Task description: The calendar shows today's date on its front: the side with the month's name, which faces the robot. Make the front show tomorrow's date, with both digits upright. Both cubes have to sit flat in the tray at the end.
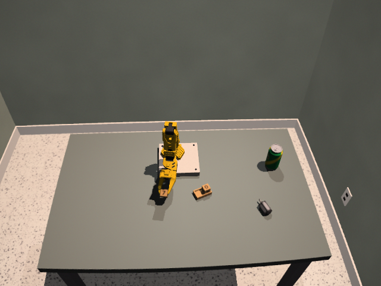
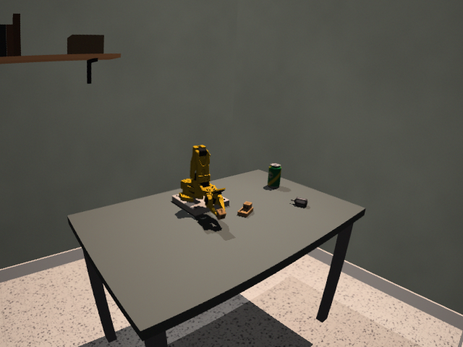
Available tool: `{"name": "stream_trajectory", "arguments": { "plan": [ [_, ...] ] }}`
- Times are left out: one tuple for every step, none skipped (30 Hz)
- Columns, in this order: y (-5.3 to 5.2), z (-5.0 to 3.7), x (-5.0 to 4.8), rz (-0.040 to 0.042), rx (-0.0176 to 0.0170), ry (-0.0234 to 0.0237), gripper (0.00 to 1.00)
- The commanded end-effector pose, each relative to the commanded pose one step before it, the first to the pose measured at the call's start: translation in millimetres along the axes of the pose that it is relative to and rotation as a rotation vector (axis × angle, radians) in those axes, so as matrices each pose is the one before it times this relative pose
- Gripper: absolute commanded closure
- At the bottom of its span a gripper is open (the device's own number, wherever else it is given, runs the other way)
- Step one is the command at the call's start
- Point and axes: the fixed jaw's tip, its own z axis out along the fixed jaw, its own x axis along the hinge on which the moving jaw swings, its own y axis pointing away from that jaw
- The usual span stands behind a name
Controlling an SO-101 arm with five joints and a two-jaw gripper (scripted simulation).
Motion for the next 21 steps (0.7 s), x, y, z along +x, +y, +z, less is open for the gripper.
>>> {"name": "stream_trajectory", "arguments": {
  "plan": [
    [-1.15, -1.407, 2.859, -0.00377, 0.00453, 0.0078, 1.0],
    [-3.43, -2.812, -0.163, 0.00555, 0.01362, -0.00911, 1.0],
    [0.0, 0.0, 0.0, 0.0, 0.0, 0.0, 1.0],
    [0.0, 0.0, 0.0, 0.0, 0.0, 0.0, 1.0],
    [0.0, 0.0, 0.0, 0.0, 0.0, 0.0, 1.0],
    [0.0, 0.0, 0.0, 0.0, 0.0, 0.0, 1.0],
    [0.0, 0.0, 0.0, 0.0, 0.0, 0.0, 1.0],
    [0.0, 0.0, 0.0, 0.0, 0.0, 0.0, 1.0],
    [0.0, 0.0, 0.0, 0.0, 0.0, 0.0, 1.0],
    [0.0, 0.0, 0.0, 0.0, 0.0, 0.0, 1.0],
    [0.0, 0.0, 0.0, 0.0, 0.0, 0.0, 1.0],
    [0.0, 0.0, 0.0, 0.0, 0.0, 0.0, 1.0],
    [0.0, 0.0, 0.0, 0.0, 0.0, 0.0, 1.0],
    [0.0, 0.0, 0.0, 0.0, 0.0, 0.0, 1.0],
    [0.0, 0.0, 0.0, 0.0, 0.0, 0.0, 1.0],
    [0.0, 0.0, 0.0, 0.0, 0.0, 0.0, 1.0],
    [0.0, 0.0, 0.0, 0.0, 0.0, 0.0, 1.0],
    [0.0, 0.0, 0.0, 0.0, 0.0, 0.0, 1.0],
    [0.0, 0.005, 0.015, 0.0, 0.00001, -0.00001, 1.0],
    [0.0, 0.043, 0.09, 0.0, 0.0, 0.0, 1.0],
    [0.0, 0.091, 0.203, 0.0, 0.0, 0.0, 1.0]
  ]
}}
